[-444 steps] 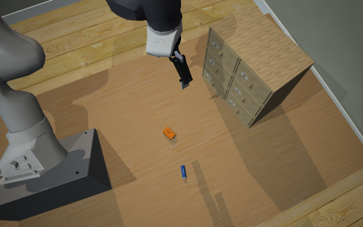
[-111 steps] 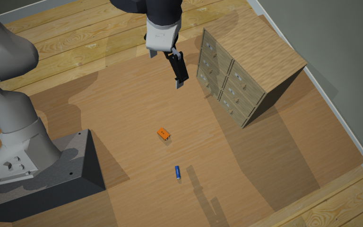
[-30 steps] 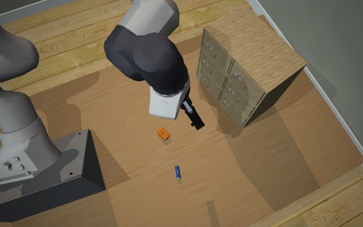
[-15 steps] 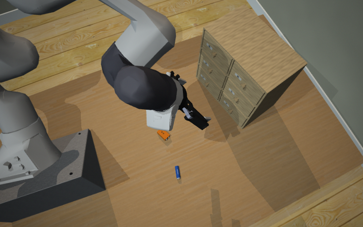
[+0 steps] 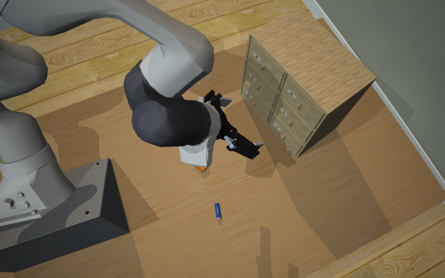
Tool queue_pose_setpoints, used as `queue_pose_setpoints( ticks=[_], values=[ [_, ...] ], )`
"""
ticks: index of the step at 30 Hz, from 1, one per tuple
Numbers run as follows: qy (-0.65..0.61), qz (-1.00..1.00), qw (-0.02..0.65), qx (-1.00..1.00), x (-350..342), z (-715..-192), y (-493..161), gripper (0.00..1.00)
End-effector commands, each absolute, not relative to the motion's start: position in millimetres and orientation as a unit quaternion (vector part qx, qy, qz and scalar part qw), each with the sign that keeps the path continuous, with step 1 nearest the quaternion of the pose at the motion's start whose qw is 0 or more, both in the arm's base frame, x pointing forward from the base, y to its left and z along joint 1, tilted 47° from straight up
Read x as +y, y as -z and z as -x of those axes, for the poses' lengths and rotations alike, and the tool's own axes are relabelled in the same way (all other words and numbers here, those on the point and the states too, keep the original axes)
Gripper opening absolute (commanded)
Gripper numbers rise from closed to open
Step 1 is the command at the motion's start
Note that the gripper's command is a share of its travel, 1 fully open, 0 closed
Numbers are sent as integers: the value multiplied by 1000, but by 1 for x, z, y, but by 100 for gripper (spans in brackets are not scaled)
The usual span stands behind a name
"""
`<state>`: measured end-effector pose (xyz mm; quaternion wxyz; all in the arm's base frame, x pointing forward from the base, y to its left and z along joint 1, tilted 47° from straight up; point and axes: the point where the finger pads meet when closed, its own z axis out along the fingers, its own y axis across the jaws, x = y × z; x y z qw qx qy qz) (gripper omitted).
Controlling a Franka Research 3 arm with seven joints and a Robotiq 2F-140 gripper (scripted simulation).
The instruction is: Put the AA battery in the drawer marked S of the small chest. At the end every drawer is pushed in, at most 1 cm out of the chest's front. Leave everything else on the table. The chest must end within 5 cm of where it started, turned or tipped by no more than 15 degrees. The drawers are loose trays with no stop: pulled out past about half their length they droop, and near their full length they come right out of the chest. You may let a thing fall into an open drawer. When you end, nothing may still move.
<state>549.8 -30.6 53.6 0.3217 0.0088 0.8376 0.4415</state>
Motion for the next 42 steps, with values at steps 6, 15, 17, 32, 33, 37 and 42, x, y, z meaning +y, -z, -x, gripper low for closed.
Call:
queue_pose_setpoints(
  ticks=[6, 15, 17, 32, 33, 37, 42],
  values=[
    [-422, 11, 353, 835, -32, -552, -49, 100],
    [-422, 11, 353, 835, -32, -552, -49, 100],
    [-422, 11, 353, 835, -32, -552, -49, 100],
    [-421, 2, 369, 829, -28, -555, -47, 100],
    [-421, 2, 369, 829, -28, -555, -47, 100],
    [-421, 2, 369, 829, -28, -555, -47, 100],
    [-421, 2, 369, 829, -28, -555, -47, 100]
  ],
)
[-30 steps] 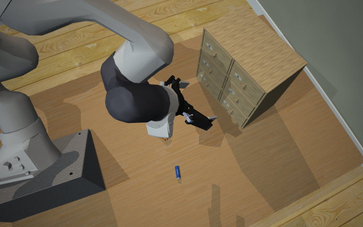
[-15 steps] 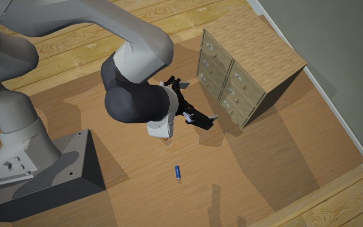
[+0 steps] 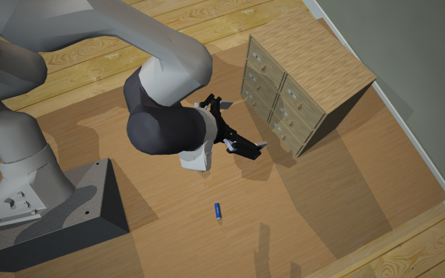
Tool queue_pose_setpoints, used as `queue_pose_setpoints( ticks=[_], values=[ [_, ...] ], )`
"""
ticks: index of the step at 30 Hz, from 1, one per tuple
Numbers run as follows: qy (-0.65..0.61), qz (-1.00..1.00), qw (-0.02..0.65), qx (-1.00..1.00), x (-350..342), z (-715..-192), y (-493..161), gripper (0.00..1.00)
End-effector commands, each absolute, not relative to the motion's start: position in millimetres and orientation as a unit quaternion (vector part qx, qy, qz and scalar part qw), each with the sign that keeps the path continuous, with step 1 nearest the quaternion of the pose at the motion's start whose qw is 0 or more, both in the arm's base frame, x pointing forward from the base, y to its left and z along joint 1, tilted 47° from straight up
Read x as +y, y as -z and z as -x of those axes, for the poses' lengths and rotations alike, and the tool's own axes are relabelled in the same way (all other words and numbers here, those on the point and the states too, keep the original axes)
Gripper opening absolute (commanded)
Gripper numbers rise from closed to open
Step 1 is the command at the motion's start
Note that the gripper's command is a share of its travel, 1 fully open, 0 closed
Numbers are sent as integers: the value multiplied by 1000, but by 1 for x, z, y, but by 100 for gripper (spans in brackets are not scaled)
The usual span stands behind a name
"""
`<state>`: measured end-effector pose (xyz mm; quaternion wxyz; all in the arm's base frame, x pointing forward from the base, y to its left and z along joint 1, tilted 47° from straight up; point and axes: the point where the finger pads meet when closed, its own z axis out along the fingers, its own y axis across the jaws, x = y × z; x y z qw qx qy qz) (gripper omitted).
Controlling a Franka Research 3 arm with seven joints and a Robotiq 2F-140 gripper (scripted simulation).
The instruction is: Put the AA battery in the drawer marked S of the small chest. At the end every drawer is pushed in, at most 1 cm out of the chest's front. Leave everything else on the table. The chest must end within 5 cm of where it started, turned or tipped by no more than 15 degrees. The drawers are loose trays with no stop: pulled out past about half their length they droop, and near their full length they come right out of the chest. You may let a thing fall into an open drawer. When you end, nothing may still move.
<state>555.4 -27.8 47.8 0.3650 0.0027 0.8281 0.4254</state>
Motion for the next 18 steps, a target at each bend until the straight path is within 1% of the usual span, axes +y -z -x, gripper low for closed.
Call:
queue_pose_setpoints(
  ticks=[1, 6, 7, 18],
  values=[
    [-421, 2, 369, 829, -28, -555, -47, 100],
    [-421, 2, 369, 829, -28, -555, -47, 100],
    [-421, -5, 383, 822, -25, -558, -46, 100],
    [-421, -5, 383, 822, -25, -558, -46, 100]
  ],
)
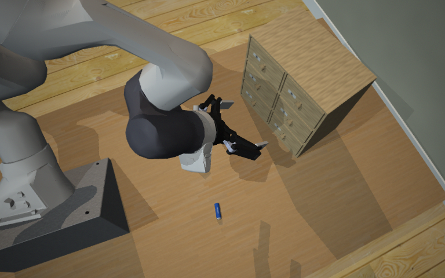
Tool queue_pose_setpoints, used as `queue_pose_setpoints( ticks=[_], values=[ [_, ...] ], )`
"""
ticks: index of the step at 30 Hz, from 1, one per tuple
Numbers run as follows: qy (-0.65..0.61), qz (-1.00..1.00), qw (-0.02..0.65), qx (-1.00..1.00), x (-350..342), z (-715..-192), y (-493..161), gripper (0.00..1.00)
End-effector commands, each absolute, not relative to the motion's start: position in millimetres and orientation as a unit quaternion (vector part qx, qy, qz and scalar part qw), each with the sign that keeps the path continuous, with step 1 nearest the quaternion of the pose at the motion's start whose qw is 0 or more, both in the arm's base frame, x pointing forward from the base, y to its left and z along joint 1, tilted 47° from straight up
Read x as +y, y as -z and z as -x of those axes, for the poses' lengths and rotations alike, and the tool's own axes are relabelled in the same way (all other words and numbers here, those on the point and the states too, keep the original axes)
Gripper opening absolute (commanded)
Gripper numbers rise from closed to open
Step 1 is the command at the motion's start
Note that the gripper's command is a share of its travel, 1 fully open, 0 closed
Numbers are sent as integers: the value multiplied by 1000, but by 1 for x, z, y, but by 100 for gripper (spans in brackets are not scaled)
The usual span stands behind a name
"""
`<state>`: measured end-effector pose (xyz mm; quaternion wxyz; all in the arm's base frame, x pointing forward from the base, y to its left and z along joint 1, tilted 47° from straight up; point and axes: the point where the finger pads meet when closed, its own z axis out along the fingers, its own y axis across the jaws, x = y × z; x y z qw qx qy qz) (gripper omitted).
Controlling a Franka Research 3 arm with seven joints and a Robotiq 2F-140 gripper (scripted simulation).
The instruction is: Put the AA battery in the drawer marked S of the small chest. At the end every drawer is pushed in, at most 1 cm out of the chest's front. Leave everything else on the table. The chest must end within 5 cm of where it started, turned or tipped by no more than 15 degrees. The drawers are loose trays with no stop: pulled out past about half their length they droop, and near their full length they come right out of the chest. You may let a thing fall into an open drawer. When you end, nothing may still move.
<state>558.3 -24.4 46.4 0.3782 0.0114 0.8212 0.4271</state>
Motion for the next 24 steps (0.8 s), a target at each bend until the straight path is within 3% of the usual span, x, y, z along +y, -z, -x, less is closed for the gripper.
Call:
queue_pose_setpoints(
  ticks=[1, 24],
  values=[
    [-421, -5, 383, 822, -25, -558, -46, 100],
    [-422, -11, 396, 815, -22, -561, -44, 100]
  ],
)
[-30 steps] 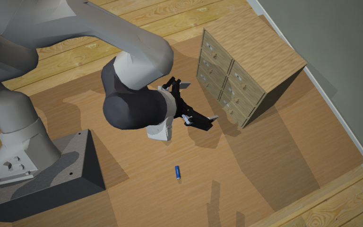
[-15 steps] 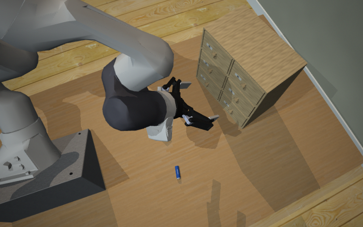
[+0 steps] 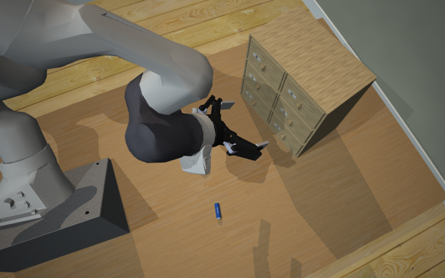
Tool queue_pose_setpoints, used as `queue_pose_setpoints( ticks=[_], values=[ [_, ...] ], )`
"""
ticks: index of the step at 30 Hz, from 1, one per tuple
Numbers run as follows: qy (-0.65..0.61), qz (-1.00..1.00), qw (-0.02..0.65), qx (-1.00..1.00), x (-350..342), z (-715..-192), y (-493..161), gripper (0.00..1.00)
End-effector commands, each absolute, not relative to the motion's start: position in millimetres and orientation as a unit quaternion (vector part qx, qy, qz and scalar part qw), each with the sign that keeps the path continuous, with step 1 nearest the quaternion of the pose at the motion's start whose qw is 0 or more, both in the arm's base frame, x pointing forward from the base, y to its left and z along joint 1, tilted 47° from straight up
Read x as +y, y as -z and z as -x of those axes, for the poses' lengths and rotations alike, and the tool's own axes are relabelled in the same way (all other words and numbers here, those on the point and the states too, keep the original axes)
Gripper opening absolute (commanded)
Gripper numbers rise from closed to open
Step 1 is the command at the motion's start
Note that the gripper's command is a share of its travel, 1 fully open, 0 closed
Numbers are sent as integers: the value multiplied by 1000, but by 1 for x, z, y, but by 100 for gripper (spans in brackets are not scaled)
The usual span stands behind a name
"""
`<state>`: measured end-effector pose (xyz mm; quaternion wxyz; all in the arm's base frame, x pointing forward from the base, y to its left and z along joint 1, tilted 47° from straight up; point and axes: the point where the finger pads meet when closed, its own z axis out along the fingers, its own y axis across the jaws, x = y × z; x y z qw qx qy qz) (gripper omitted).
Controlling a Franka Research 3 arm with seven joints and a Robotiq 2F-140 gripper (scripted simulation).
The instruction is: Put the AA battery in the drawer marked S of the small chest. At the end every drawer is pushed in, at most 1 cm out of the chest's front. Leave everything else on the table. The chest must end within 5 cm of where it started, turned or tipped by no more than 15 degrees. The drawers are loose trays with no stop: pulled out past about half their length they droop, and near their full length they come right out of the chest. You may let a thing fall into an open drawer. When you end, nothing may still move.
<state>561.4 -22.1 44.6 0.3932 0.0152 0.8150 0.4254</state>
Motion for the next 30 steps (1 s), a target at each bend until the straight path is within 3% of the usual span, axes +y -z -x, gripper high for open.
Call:
queue_pose_setpoints(
  ticks=[1, 30],
  values=[
    [-422, -11, 396, 815, -22, -561, -44, 100],
    [-421, -23, 419, 804, -17, -566, -42, 100]
  ],
)
